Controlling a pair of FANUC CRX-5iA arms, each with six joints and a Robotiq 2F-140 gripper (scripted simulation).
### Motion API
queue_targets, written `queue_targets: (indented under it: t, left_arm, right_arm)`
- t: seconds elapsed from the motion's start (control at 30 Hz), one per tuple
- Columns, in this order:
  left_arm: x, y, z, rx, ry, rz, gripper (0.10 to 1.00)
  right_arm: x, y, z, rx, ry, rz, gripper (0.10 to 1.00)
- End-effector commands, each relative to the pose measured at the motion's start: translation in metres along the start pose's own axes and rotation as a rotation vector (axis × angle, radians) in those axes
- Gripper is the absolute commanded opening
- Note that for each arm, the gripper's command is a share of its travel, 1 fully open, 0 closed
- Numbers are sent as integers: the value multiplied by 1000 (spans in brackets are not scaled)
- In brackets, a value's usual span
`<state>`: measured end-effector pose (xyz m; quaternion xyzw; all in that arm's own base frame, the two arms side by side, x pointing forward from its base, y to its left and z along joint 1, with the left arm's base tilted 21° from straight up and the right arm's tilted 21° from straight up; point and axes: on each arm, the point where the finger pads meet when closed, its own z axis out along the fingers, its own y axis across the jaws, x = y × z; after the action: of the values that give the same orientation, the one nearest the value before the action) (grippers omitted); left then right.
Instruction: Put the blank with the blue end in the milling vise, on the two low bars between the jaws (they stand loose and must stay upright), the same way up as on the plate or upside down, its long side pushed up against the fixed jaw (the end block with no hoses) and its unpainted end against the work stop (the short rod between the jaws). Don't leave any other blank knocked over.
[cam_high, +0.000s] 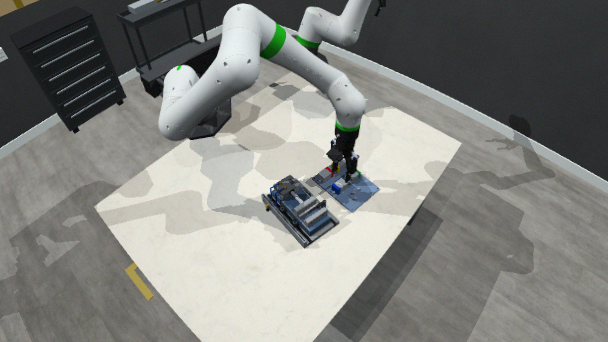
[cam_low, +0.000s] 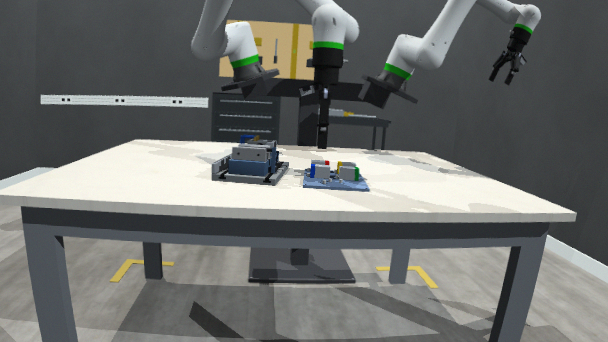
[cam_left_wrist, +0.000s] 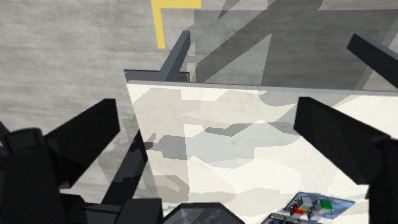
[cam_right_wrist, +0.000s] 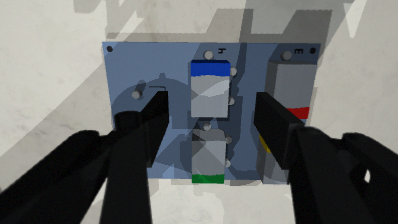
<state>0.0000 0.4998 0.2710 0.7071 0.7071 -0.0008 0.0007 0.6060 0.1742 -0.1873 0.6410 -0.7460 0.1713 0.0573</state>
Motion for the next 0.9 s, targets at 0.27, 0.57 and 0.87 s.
queue_targets:
  t: [0.27, 0.57, 0.87]
  left_arm:
    - [0, 0, -1, 0, 2, 0, 1000]
    - [0, 0, -1, 0, 2, 0, 1000]
    - [0, 0, -1, 0, 2, 0, 1000]
  right_arm:
    - [-1, 0, -2, 2, -1, 0, 525]
    - [-1, 0, -3, 2, -1, 0, 525]
    - [-1, 0, 11, 2, -1, 0, 525]
